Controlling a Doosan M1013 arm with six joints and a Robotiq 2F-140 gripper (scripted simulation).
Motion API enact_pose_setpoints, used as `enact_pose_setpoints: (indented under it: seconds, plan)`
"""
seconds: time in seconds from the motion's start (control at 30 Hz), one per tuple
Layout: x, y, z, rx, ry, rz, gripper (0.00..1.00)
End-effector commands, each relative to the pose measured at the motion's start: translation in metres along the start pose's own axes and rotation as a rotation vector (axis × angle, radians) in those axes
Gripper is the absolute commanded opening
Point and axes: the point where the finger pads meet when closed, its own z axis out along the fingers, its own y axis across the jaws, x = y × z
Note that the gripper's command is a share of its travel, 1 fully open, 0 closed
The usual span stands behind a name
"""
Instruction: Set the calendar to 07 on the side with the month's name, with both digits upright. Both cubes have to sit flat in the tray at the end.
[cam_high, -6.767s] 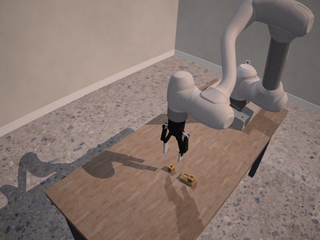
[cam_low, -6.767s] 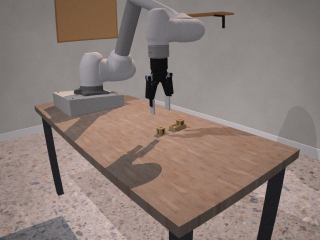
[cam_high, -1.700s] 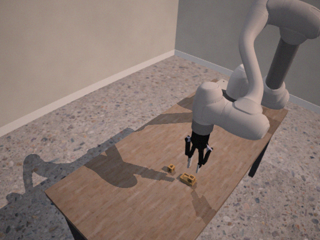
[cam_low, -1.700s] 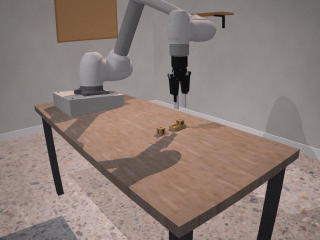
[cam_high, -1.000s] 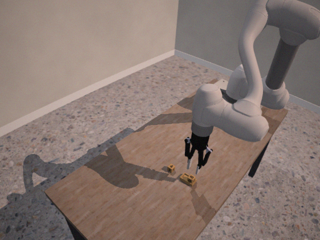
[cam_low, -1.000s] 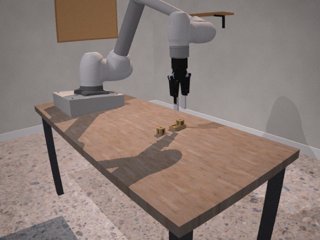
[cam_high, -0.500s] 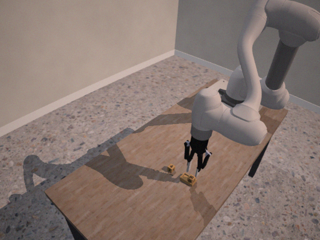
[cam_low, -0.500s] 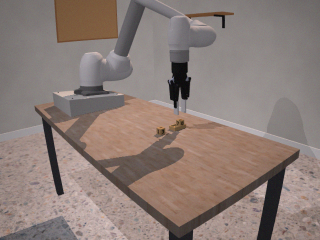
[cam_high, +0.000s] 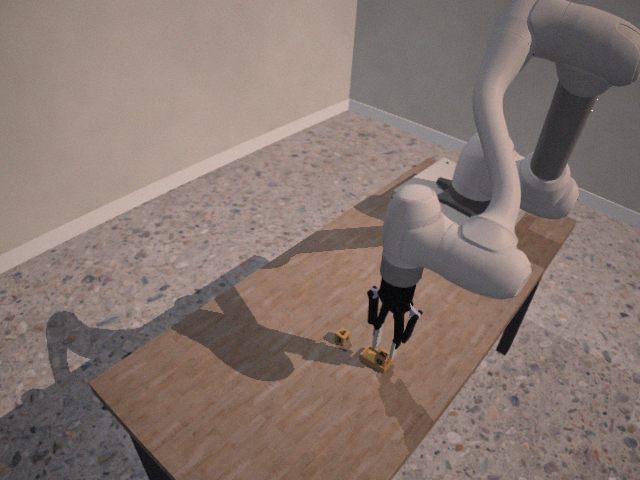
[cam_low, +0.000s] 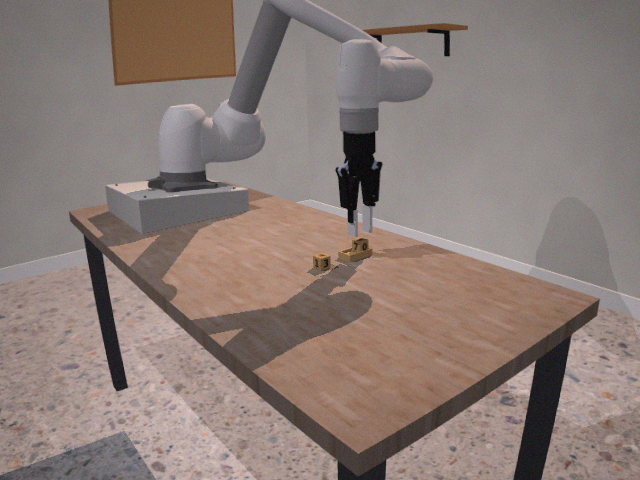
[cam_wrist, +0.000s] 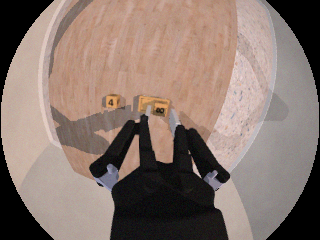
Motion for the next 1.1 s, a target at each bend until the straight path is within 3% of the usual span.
enact_pose_setpoints:
  seconds: [0.0, 1.07]
  plan:
    - [0.0000, 0.0001, 0.0025, 0.000, 0.000, 0.000, 0.35]
    - [0.0000, 0.0001, 0.0061, 0.000, 0.000, 0.000, 0.35]
